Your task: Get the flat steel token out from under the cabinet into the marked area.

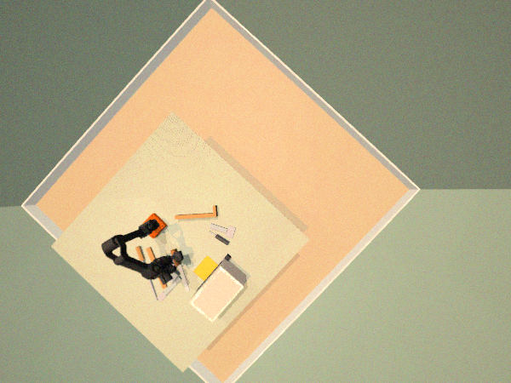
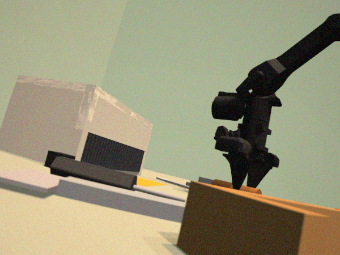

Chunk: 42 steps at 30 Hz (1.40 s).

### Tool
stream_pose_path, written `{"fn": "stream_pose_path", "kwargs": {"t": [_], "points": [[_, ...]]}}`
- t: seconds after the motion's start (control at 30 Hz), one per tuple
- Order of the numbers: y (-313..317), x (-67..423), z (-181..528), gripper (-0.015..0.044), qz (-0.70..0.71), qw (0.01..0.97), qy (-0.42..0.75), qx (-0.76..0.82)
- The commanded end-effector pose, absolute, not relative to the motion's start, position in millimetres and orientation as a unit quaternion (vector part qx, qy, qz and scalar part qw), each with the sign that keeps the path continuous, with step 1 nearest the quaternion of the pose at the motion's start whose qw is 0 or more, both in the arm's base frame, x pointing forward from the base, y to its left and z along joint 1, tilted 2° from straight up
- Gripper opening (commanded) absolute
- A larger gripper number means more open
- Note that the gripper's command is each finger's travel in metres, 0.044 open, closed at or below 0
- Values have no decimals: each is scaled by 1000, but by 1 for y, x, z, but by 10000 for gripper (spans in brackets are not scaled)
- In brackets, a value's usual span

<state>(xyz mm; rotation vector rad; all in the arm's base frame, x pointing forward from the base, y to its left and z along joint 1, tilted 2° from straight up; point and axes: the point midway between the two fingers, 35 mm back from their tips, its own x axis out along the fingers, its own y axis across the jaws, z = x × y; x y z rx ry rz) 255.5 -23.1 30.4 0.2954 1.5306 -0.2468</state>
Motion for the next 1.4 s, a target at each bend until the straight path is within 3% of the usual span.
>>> {"fn": "stream_pose_path", "kwargs": {"t": [0.0,0.37,0.53,0.8,0.93,1.37], "points": [[-23,253,22,270,-115,701,691,134],[-23,252,10,270,-115,701,691,134],[-23,254,13,139,-111,703,690,133],[-23,254,13,85,-111,703,690,133],[-23,254,13,0,-111,703,690,133],[-22,249,15,0,-112,702,691,132]]}}
